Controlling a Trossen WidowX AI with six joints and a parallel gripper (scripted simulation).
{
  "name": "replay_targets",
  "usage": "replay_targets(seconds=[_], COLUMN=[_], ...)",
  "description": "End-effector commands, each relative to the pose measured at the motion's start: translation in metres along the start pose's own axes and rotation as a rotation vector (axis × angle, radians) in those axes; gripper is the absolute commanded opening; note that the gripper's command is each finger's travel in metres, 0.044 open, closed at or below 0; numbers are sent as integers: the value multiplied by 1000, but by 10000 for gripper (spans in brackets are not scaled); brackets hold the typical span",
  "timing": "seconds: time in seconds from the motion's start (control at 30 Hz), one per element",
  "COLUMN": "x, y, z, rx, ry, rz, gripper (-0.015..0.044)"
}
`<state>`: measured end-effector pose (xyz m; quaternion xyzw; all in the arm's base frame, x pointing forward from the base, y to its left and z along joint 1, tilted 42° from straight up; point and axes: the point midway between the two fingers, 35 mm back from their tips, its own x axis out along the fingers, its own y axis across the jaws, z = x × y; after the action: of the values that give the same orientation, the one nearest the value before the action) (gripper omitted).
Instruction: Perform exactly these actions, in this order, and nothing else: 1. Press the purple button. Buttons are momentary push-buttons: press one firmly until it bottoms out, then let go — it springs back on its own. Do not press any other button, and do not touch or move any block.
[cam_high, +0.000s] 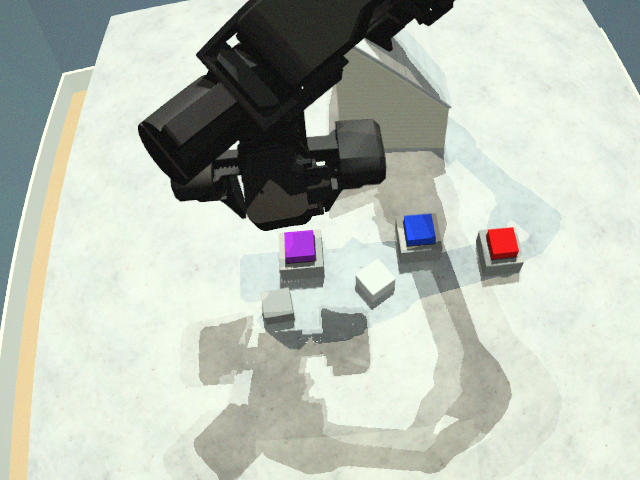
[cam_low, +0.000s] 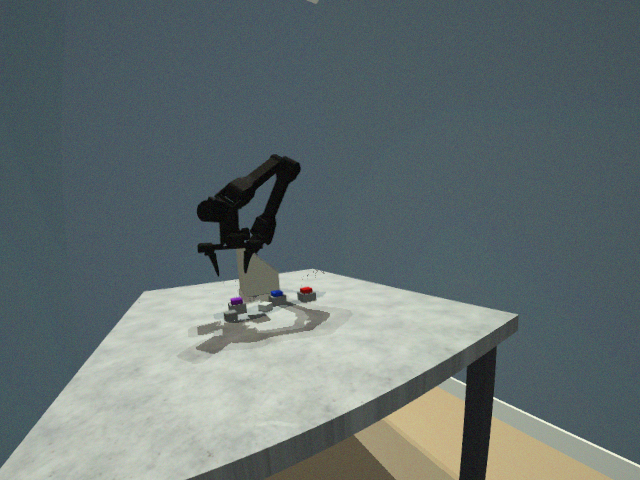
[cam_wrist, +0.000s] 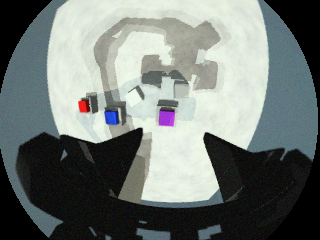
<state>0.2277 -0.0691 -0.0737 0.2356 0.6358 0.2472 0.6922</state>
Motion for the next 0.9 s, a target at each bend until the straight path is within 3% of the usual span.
replay_targets(seconds=[0.0,0.33,0.87], x=[42,51,64], y=[6,7,8], z=[-6,-8,-8], rx=[2,1,2], ry=[24,24,24], rz=[21,23,23], gripper=[269,20,20])
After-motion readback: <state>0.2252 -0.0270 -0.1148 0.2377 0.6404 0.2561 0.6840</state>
